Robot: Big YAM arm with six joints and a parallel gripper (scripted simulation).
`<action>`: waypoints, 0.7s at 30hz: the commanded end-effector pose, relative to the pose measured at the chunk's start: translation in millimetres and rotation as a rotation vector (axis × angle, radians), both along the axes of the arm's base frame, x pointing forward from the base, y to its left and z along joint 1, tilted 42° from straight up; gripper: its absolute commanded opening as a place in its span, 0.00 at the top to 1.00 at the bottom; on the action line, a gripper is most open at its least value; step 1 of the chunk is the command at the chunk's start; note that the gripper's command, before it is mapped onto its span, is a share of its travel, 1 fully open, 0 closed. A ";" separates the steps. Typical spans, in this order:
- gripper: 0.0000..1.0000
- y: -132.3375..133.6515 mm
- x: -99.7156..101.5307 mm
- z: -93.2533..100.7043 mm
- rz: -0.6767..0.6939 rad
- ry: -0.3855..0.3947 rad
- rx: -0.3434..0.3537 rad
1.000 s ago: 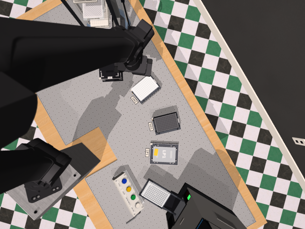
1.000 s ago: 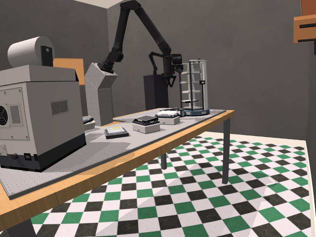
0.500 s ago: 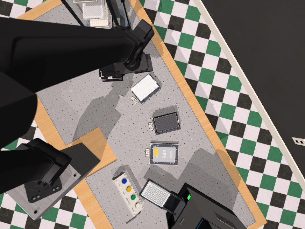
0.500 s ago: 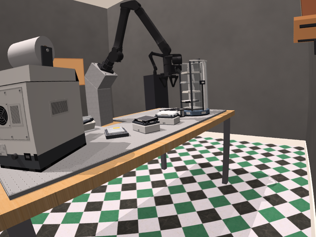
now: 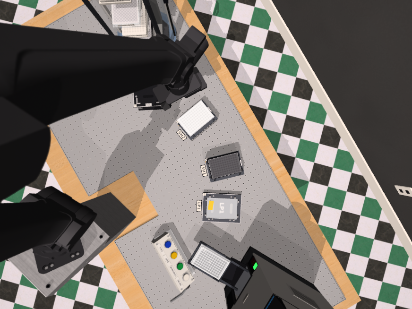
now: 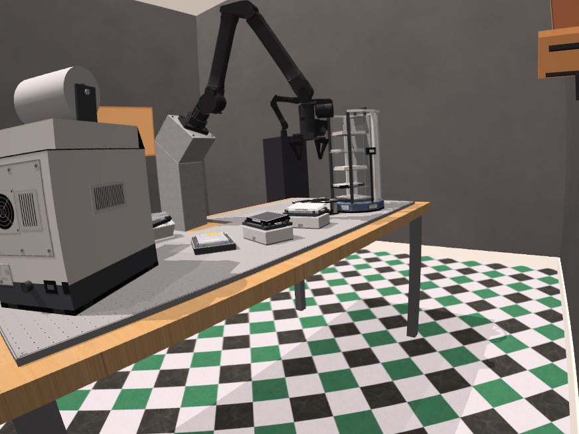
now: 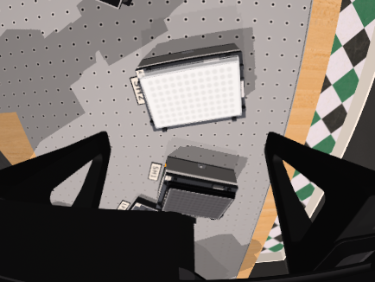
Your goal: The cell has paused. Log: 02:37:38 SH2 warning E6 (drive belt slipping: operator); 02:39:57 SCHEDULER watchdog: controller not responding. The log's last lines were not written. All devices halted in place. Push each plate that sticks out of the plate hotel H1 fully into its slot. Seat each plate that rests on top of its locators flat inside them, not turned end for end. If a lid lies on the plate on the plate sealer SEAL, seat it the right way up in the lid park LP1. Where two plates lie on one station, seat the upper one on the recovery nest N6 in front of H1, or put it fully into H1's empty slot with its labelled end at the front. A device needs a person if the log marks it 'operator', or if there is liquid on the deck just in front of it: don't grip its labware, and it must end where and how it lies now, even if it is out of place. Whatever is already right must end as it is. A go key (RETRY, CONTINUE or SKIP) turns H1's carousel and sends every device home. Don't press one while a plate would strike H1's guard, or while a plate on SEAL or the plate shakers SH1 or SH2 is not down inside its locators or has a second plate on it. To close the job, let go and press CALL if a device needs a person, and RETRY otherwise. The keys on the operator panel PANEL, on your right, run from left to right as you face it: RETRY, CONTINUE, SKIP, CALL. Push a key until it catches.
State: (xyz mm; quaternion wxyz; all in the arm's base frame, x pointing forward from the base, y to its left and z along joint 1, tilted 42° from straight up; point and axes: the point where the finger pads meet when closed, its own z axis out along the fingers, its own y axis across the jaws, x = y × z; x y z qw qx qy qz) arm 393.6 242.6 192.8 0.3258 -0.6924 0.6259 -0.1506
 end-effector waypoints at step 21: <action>0.00 7.5 9.7 6.5 0.144 -0.066 -0.107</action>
